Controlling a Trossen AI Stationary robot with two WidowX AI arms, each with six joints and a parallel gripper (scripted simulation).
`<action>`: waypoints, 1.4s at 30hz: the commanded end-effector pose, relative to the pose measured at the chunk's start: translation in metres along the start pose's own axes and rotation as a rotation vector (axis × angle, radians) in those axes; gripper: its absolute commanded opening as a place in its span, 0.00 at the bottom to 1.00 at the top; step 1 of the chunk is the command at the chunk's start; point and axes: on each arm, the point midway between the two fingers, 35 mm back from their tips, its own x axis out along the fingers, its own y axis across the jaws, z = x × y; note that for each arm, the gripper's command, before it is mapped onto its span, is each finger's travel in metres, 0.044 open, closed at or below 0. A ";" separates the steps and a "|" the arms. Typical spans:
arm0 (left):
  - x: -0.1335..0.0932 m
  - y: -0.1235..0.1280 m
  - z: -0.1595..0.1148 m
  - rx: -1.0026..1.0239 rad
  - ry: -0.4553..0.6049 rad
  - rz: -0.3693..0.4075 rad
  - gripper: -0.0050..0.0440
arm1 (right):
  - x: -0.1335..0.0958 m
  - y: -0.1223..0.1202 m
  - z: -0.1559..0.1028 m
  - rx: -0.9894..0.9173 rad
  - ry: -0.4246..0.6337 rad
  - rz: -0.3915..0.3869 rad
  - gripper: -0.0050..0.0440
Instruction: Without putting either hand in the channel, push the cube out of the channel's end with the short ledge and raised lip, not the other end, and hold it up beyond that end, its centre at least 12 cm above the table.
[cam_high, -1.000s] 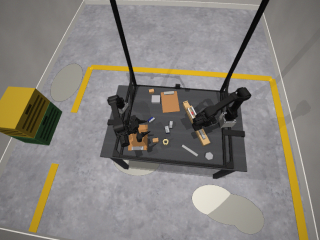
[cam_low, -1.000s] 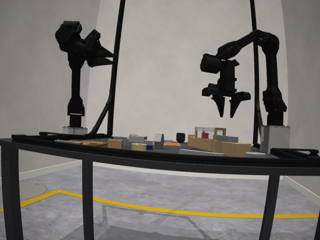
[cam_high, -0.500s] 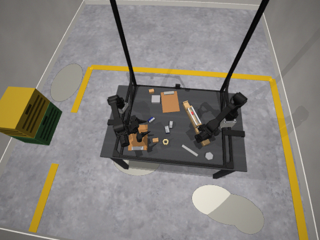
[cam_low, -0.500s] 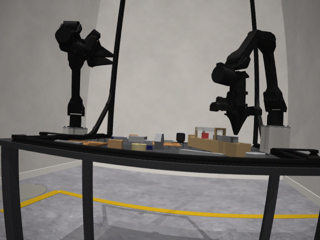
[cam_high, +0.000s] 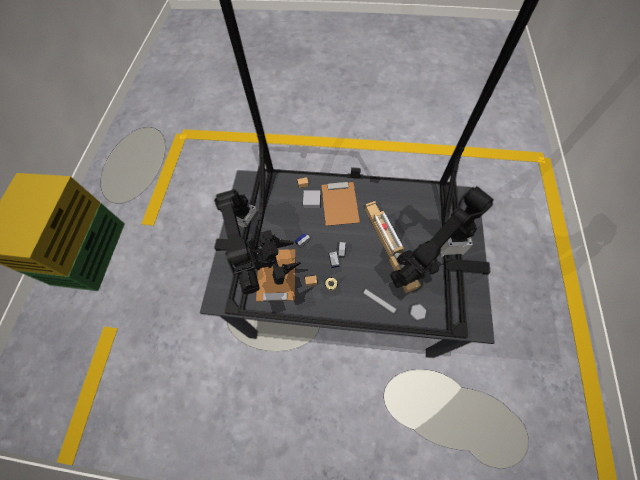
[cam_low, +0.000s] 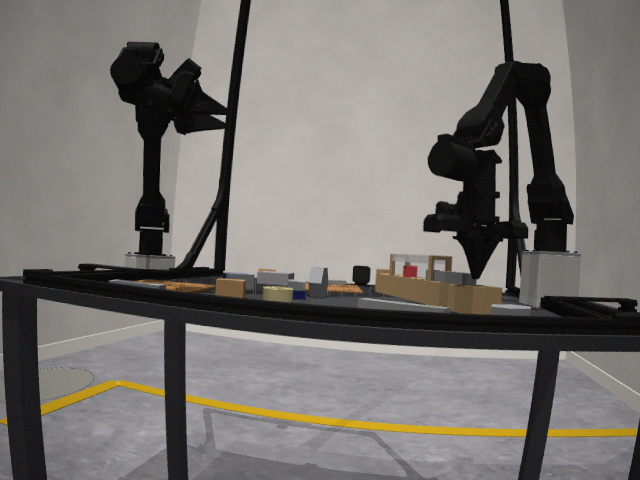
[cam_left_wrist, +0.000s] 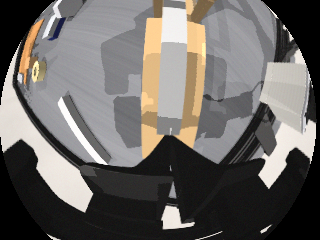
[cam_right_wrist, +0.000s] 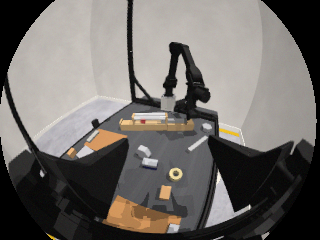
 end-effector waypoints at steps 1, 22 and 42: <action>0.001 -0.002 0.008 0.002 -0.002 -0.005 0.10 | 0.000 0.000 0.000 0.000 -0.002 0.000 0.92; 0.001 -0.002 0.034 0.002 -0.002 -0.005 0.10 | 0.000 0.000 0.000 0.000 -0.002 0.000 0.92; 0.001 -0.002 0.063 0.002 -0.002 -0.005 0.10 | 0.000 0.000 0.000 0.000 -0.002 0.000 0.92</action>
